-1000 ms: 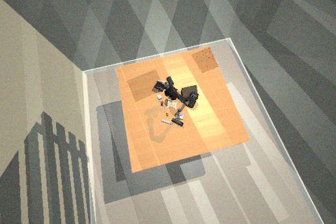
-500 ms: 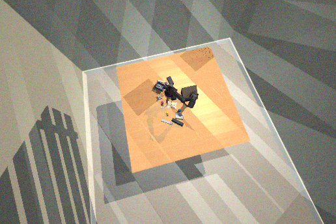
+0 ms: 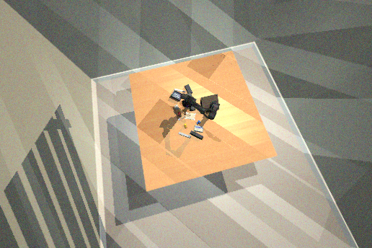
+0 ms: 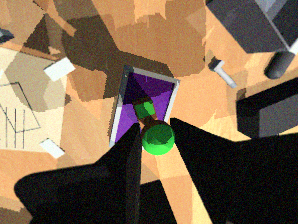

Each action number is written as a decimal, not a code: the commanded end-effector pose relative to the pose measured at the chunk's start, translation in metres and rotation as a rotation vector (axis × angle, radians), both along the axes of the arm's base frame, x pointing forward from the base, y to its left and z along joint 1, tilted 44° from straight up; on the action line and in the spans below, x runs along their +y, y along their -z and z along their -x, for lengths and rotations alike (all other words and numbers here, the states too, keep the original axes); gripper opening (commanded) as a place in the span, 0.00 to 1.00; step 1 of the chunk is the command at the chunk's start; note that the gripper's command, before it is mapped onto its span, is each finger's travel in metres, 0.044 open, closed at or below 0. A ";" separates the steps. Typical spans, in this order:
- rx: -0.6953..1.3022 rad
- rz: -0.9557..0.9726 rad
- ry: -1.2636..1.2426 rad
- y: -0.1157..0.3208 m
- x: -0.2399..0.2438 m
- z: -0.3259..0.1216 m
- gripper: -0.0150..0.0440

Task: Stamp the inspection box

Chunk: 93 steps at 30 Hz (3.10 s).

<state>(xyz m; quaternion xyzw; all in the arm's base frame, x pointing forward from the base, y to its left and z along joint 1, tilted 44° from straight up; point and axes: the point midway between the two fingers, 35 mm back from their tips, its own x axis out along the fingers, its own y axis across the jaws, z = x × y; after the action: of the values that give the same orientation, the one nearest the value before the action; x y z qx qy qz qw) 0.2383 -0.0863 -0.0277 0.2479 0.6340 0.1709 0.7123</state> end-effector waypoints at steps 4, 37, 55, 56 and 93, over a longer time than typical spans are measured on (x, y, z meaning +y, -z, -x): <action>-0.002 -0.004 0.003 0.001 0.001 -0.001 0.25; -0.002 -0.004 0.003 0.001 0.002 -0.001 0.25; -0.002 -0.004 0.003 0.001 0.002 -0.001 0.25; -0.002 -0.004 0.003 0.001 0.002 -0.001 0.25; -0.001 -0.002 0.003 -0.017 -0.016 0.000 0.25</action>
<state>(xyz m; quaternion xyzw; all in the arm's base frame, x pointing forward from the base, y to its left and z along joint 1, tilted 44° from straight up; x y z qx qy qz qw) 0.2384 -0.0982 -0.0147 0.2527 0.6326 0.1712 0.7118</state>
